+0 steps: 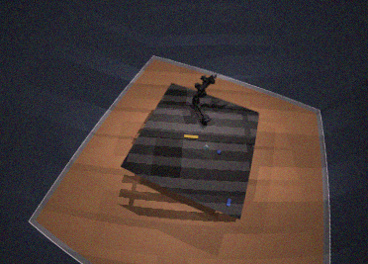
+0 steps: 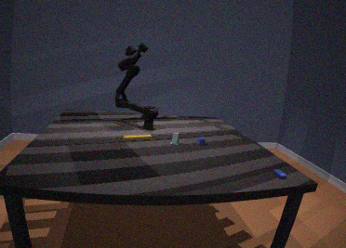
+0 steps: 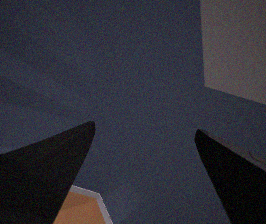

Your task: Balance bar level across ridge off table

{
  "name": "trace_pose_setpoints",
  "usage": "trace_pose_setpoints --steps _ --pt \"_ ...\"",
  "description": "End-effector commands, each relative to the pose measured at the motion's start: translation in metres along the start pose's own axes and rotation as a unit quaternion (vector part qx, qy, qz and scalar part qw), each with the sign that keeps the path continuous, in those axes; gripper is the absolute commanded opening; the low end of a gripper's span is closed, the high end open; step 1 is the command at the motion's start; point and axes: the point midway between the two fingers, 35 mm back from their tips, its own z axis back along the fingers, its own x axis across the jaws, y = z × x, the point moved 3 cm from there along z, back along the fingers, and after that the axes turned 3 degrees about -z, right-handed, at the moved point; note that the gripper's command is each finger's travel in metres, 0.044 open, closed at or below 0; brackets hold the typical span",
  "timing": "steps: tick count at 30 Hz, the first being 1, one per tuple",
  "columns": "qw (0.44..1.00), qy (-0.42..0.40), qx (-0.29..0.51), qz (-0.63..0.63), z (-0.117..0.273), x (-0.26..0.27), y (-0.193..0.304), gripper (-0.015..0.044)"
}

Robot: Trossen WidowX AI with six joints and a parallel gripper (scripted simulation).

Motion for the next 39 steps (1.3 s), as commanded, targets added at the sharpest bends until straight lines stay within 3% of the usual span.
trace_pose_setpoints --steps 1,4,20,29,39 --pt "1.000 0.002 -0.001 0.000 0.000 -0.001 0.000 0.0374" --pt "1.000 0.025 -0.008 -0.007 -0.003 -0.021 0.004 0.0315" --pt "0.951 0.266 -0.006 -0.158 0.011 -0.169 0.058 0.0315" --pt "0.873 0.429 -0.009 -0.232 0.060 -0.249 0.101 0.0315" --pt "0.745 0.602 -0.016 -0.288 0.143 -0.308 0.149 0.0315"
